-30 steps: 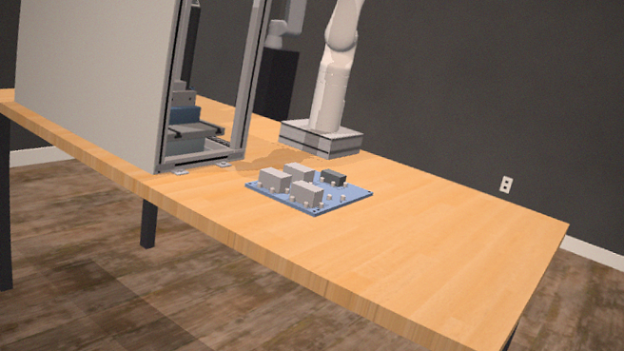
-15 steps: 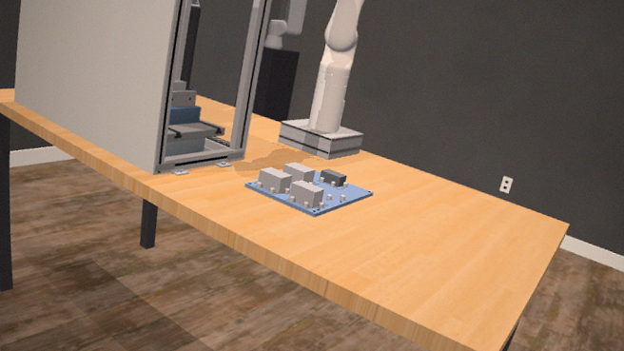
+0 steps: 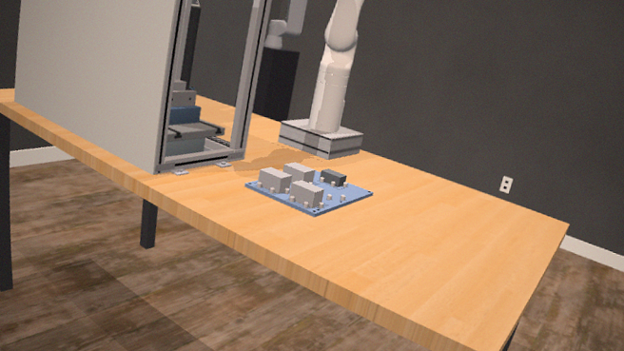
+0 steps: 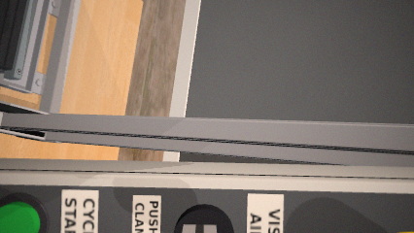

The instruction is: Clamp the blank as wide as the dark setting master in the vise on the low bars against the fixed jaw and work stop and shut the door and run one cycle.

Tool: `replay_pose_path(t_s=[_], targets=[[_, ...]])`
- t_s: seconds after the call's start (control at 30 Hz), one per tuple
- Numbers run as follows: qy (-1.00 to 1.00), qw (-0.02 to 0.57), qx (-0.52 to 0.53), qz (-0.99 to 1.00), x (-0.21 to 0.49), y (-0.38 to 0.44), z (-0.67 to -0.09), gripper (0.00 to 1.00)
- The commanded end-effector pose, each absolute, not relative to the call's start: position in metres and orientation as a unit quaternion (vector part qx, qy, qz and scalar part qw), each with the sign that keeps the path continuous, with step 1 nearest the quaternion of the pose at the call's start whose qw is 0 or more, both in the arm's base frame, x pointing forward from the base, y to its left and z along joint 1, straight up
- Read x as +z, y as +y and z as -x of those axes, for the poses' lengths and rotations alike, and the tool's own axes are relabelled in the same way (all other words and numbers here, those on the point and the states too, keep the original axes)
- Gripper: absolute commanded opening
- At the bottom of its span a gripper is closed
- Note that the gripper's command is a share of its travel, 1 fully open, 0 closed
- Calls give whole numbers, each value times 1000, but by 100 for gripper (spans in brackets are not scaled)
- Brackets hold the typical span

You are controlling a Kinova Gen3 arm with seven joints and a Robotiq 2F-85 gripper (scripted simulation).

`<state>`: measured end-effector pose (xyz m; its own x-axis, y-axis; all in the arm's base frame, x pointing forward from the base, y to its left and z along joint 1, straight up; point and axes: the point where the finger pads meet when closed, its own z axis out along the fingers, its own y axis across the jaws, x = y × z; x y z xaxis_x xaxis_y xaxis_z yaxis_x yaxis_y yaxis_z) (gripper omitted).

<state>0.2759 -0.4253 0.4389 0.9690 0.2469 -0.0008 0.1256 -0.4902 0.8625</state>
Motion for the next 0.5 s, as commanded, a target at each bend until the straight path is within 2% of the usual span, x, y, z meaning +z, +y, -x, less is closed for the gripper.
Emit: replay_pose_path(t_s=[0.0, 0.47], targets=[[106, 495, 64, -860, 440, -428, -276, 10], [106, 495, 64, -860, 439, -430, -276, 10]])
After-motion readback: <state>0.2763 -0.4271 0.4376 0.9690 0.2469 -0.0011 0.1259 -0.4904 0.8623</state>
